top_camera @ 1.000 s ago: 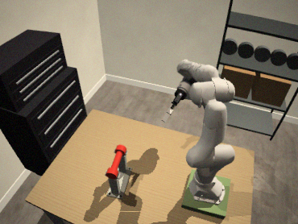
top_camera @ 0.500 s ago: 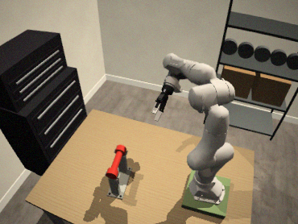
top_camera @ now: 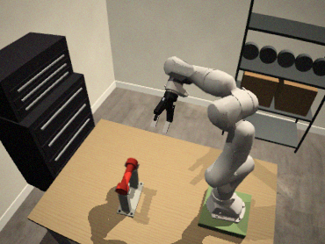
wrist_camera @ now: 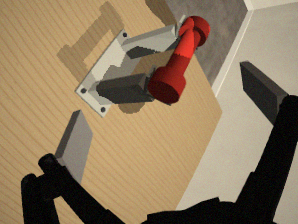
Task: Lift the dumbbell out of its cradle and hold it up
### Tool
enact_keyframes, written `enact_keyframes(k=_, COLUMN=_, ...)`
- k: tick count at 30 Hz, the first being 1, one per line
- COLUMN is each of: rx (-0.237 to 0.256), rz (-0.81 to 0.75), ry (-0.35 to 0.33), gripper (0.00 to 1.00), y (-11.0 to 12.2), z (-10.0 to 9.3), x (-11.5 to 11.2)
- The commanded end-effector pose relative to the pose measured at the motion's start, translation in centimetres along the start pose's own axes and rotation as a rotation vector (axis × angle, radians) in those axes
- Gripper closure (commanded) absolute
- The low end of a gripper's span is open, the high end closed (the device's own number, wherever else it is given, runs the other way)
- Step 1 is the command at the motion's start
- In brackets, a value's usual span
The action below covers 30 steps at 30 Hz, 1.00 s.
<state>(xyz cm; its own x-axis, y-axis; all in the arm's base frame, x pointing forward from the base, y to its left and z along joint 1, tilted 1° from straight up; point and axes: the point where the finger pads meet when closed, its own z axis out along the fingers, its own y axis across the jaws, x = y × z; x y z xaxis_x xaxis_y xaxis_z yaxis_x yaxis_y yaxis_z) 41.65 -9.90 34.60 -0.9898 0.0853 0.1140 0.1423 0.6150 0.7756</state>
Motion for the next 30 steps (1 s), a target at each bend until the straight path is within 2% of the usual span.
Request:
enact_keyframes(k=1, rx=0.053, rz=0.226, ry=-0.008, gripper=0.00, y=0.0, z=0.3, x=-0.7)
enact_keyframes(k=2, rx=0.053, rz=0.226, ry=-0.008, gripper=0.00, y=0.0, z=0.3, x=-0.7)
enact_keyframes(k=3, rx=0.117, rz=0.285, ry=-0.016, gripper=0.00, y=1.9, z=1.8, x=-1.5)
enact_keyframes(k=7, rx=0.127, rz=0.314, ry=-0.018, gripper=0.00, y=1.9, z=1.8, x=-1.5)
enact_keyframes(k=8, rx=0.184, rz=0.357, ry=-0.031, gripper=0.00, y=3.8, z=3.4, x=-2.2)
enact_keyframes(k=14, rx=0.201, rz=0.401, ry=-0.038, gripper=0.00, y=3.8, z=3.4, x=-2.2)
enact_keyframes(k=15, rx=0.263, rz=0.459, ry=-0.061, gripper=0.00, y=5.5, z=5.2, x=-2.8)
enact_keyframes(k=19, rx=0.272, rz=0.486, ry=-0.067, gripper=0.00, y=5.5, z=5.2, x=-2.8)
enact_keyframes(k=20, rx=0.325, rz=0.530, ry=-0.094, gripper=0.00, y=7.0, z=7.0, x=-3.3)
enact_keyframes(k=25, rx=0.340, rz=0.568, ry=-0.105, gripper=0.00, y=7.0, z=7.0, x=-3.3)
enact_keyframes(k=26, rx=0.391, rz=0.612, ry=-0.139, gripper=0.00, y=8.3, z=8.9, x=-3.7)
enact_keyframes(k=30, rx=0.402, rz=0.646, ry=-0.151, gripper=0.00, y=8.3, z=8.9, x=-3.7)
